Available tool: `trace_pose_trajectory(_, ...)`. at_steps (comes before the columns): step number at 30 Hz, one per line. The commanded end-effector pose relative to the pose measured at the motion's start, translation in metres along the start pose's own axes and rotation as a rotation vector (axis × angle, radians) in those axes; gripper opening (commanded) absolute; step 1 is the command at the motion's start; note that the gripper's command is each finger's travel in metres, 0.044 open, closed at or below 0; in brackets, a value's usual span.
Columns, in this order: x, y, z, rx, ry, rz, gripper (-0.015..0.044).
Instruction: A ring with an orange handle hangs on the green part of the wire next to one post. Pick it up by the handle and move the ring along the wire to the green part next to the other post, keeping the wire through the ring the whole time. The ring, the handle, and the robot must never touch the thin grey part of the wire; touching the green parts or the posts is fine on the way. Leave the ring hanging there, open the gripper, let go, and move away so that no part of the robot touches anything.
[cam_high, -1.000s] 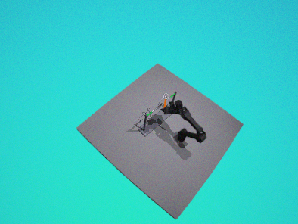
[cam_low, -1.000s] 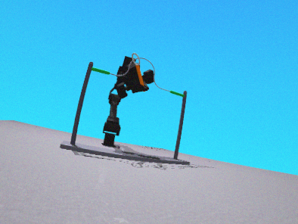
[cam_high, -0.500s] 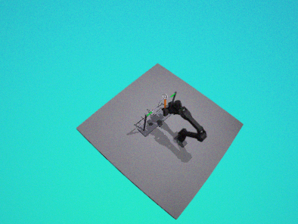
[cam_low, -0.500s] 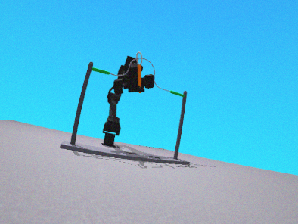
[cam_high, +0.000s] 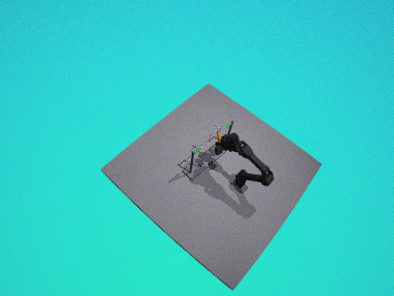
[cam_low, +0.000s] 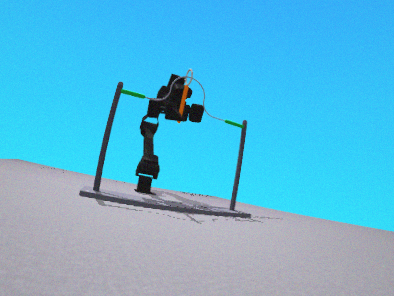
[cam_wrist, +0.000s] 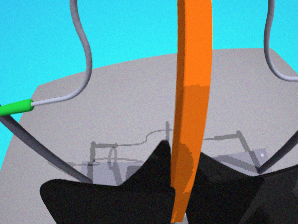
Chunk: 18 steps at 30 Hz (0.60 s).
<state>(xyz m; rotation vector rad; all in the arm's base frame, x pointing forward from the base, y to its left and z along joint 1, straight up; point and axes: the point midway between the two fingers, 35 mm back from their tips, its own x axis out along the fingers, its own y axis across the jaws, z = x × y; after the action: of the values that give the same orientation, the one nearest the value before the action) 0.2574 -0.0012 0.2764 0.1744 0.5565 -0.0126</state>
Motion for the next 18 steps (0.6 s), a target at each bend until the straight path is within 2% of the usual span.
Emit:
trace_pose_trajectory(1,-0.001,-0.005,0.001,-0.074,0.001,-0.051,-0.0150)
trace_pose_trajectory(18,-0.003,-0.022,0.004,-0.343,0.001,-0.227,-0.0150)
